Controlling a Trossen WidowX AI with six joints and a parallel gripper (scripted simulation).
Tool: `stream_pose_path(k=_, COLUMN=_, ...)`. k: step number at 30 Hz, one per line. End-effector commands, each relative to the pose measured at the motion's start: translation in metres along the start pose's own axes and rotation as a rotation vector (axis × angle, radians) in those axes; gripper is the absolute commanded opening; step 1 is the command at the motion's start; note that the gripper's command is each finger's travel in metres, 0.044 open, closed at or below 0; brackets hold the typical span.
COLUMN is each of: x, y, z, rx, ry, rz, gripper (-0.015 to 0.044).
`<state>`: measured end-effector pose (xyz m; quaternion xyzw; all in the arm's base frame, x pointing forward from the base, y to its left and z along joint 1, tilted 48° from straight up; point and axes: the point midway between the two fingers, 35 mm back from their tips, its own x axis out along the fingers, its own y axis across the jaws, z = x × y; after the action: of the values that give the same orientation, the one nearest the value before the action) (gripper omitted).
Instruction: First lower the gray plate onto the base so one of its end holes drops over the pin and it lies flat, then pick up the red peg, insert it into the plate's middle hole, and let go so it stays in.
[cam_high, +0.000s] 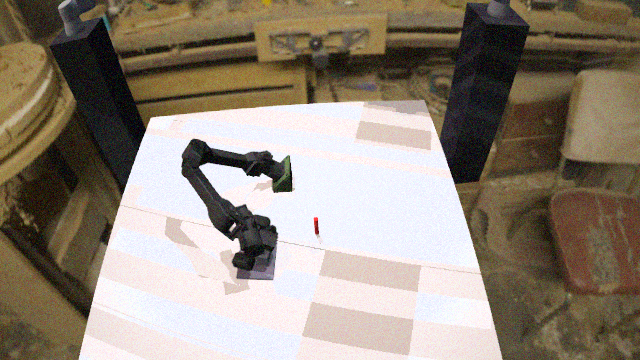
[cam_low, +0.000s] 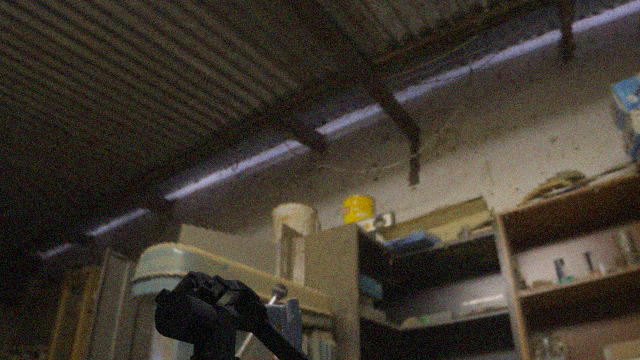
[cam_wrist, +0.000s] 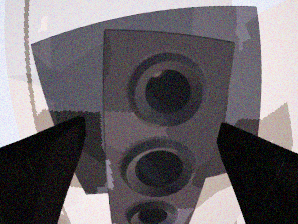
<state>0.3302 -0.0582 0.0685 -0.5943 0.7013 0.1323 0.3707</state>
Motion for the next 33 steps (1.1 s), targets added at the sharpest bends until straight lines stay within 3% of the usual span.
stream_pose_path(k=1, x=0.000, y=0.000, z=0.000, rx=0.002, ry=0.001, rz=0.000, gripper=0.0440)
stream_pose_path(k=6, x=-0.011, y=-0.002, z=0.001, rx=-0.004, ry=-0.003, rz=-0.004, gripper=0.0440)
stream_pose_path(k=13, x=-0.115, y=0.001, z=0.001, rx=-0.065, ry=-0.024, rz=-0.040, gripper=0.0440)
stream_pose_path(k=21, x=-0.118, y=-0.001, z=0.004, rx=-0.054, ry=-0.025, rz=-0.042, gripper=0.0440)
stream_pose_path(k=33, x=-0.125, y=0.047, z=0.077, rx=0.847, ry=-0.052, rz=0.001, gripper=0.0440)
